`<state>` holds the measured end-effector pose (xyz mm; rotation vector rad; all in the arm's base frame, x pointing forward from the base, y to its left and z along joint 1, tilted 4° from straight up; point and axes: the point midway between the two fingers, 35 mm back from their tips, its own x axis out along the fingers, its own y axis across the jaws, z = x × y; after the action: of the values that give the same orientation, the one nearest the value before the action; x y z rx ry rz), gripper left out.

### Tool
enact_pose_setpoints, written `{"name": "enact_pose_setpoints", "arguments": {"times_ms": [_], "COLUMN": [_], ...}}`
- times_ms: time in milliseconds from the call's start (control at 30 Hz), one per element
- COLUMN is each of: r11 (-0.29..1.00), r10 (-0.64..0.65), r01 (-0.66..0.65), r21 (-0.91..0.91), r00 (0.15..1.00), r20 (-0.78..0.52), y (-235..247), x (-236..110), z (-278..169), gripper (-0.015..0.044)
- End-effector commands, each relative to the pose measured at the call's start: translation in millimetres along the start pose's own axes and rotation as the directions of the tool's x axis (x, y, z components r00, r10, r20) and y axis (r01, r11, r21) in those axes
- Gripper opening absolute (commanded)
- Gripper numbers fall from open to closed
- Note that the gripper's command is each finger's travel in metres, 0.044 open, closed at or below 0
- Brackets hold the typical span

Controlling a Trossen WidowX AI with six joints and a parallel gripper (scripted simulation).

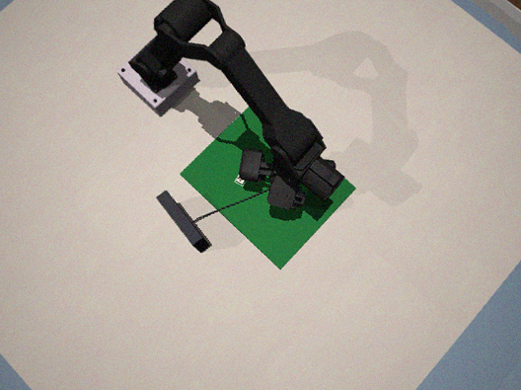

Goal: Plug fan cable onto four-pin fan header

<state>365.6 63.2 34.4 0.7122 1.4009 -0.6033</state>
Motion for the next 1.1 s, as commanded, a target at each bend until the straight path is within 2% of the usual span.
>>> {"name": "enact_pose_setpoints", "arguments": {"times_ms": [0, 100, 633, 800, 933, 1067], "r11": [1.0, 1.0, 1.0, 1.0, 1.0, 1.0], "r10": [0.001, 0.001, -0.002, -0.002, 0.001, 0.001], "r01": [-0.001, -0.001, 0.002, 0.002, -0.001, -0.001], "r21": [-0.001, -0.001, 0.0, 0.0, -0.001, -0.001], "r00": [1.0, 1.0, 1.0, 1.0, 1.0, 1.0], "r20": [-0.005, -0.005, -0.001, -0.001, -0.004, -0.004], "y": [0, 0, -1, 0, -1, -1], "x": [7, 8, 5, 3, -41, -44], "z": [-1, -1, 0, 0, 0, 0], "gripper": [0.044, 0.044, 0.002, 0.0, 0.0, 0.0]}}
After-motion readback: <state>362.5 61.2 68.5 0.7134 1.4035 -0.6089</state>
